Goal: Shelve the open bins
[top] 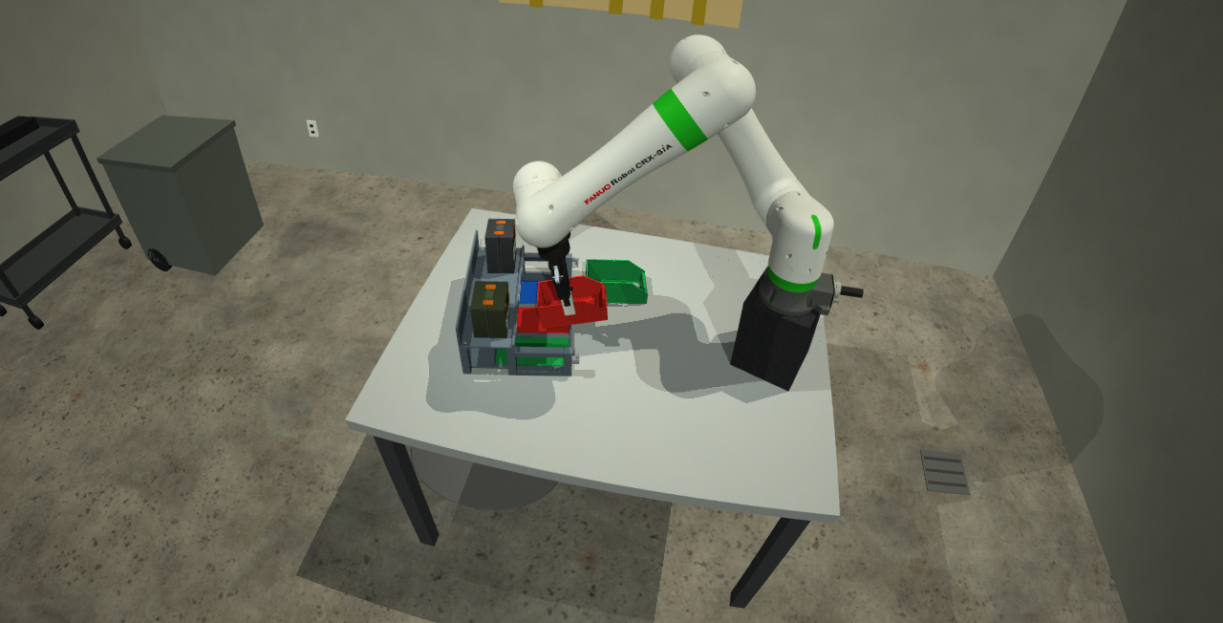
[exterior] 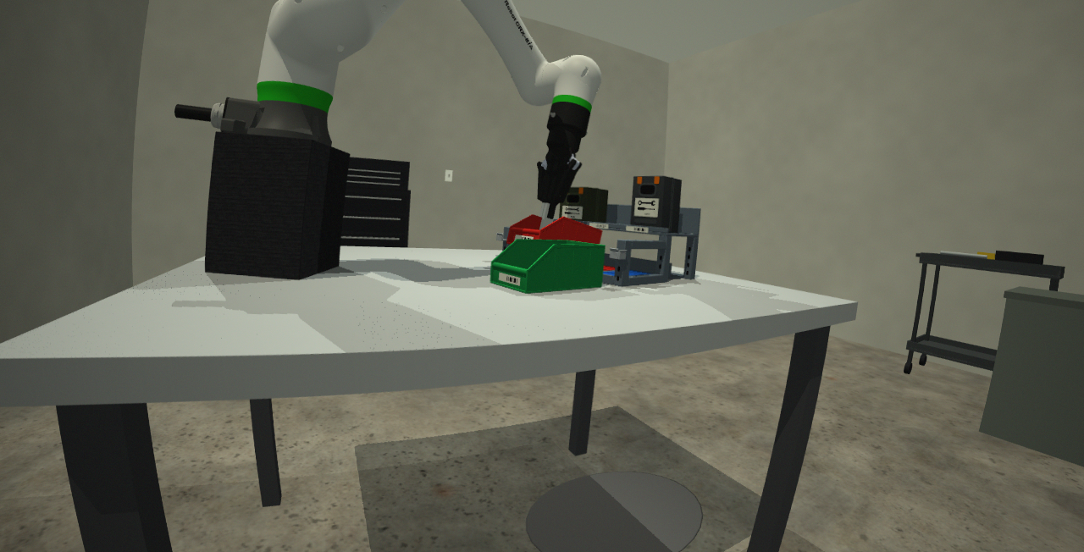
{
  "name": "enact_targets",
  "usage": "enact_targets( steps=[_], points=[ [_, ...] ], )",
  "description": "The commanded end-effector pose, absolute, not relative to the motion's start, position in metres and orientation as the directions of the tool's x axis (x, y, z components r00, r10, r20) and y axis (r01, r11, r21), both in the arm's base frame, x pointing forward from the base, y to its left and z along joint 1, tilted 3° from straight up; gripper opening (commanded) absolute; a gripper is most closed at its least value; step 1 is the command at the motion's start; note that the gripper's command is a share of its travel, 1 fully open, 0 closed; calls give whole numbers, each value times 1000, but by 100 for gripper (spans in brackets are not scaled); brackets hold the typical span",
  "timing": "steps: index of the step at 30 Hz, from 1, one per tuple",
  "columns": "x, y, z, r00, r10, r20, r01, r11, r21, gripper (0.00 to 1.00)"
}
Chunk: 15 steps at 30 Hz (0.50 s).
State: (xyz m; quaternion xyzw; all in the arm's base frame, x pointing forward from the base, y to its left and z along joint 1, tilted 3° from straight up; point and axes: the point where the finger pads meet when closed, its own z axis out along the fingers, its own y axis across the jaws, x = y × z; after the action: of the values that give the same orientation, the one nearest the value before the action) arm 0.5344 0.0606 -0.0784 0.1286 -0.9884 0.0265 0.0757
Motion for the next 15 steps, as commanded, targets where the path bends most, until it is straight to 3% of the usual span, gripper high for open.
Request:
enact_targets(
  steps=[1,15],
  points=[
    [535,61,-78,-956,-250,156,-258,966,-33,0],
    [538,61,-78,-956,-250,156,-258,966,-33,0]
  ],
)
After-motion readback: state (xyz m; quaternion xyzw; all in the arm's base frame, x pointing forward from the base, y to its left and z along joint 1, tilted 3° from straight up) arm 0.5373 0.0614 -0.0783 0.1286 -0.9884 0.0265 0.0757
